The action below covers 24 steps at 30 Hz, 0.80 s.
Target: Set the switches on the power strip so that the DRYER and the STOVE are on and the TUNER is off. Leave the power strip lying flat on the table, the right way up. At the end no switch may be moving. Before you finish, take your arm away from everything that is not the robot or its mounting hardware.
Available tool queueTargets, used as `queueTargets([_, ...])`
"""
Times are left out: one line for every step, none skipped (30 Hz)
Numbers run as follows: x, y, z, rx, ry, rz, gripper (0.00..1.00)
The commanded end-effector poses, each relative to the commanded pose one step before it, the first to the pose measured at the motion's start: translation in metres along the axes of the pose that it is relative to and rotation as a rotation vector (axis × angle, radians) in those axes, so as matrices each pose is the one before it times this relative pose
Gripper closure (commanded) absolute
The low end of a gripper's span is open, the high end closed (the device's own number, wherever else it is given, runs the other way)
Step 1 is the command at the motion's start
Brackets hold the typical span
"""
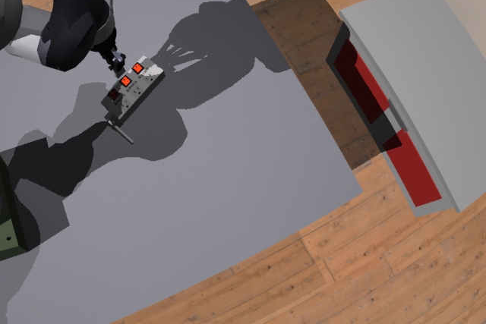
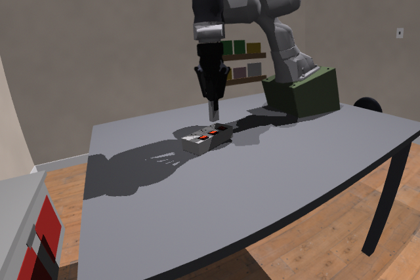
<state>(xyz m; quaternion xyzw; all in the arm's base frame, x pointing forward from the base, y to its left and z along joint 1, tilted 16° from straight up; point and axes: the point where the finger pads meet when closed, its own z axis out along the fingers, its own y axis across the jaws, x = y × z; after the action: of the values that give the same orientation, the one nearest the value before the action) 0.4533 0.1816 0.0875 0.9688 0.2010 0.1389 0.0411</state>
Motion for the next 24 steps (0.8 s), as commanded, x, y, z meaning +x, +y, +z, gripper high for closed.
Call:
queueTargets([0.00076, -0.00025, 0.00289, 0.01267, -0.00569, -0.05780, 1.00])
queueTargets([0.00000, 0.00004, 0.00127, -0.00002, 0.00000, 0.00000, 1.00])
queueTargets([0.00000, 0.00004, 0.00130, -0.00002, 0.00000, 0.00000, 1.00])
queueTargets([0.00000, 0.00003, 0.00132, 0.00001, 0.00000, 0.00000, 1.00])
queueTargets([-0.00001, 0.00002, 0.00134, 0.00005, 0.00000, 0.00000, 1.00])
queueTargets([0.00001, 0.00005, 0.00134, -0.00005, 0.00000, 0.00000, 1.00])
queueTargets([0.00000, 0.00004, 0.00134, -0.00001, 0.00000, 0.00000, 1.00])
queueTargets([-0.00001, 0.00003, 0.00135, 0.00003, 0.00000, 0.00000, 1.00])
queueTargets([0.00000, 0.00003, 0.00133, 0.00001, 0.00000, 0.00000, 1.00])
queueTargets([0.00001, 0.00004, 0.00132, -0.00003, 0.00000, 0.00000, 1.00])
queueTargets([0.00000, 0.00003, 0.00130, 0.00000, 0.00000, 0.00000, 1.00])
queueTargets([-0.00001, 0.00002, 0.00128, 0.00004, 0.00000, 0.00000, 1.00])
queueTargets([0.00001, 0.00004, 0.00124, -0.00002, 0.00000, 0.00000, 1.00])
queueTargets([0.00000, 0.00004, 0.00121, -0.00002, 0.00000, 0.00000, 1.00])
queueTargets([0.00000, 0.00000, 0.00000, 0.00000, 0.00000, 0.00000, 1.00])
queueTargets([0.00000, 0.00000, 0.00000, 0.00000, 0.00000, 0.00000, 1.00])
queueTargets([0.00000, 0.00003, 0.00117, 0.00001, 0.00000, 0.00000, 1.00])
queueTargets([-0.00001, 0.00002, 0.00113, 0.00003, 0.00000, 0.00000, 1.00])
queueTargets([0.00000, 0.00003, 0.00107, -0.00001, 0.00000, 0.00000, 1.00])
queueTargets([0.00001, 0.00003, 0.00102, -0.00002, 0.00000, 0.00000, 1.00])
queueTargets([0.00000, 0.00003, 0.00096, 0.00000, 0.00000, 0.00000, 1.00])
queueTargets([0.00000, 0.00002, 0.00091, 0.00001, 0.00000, 0.00000, 1.00])
queueTargets([-0.00001, 0.00002, 0.00084, 0.00002, 0.00000, 0.00000, 1.00])
queueTargets([0.00000, 0.00002, 0.00078, 0.00000, 0.00000, 0.00000, 1.00])
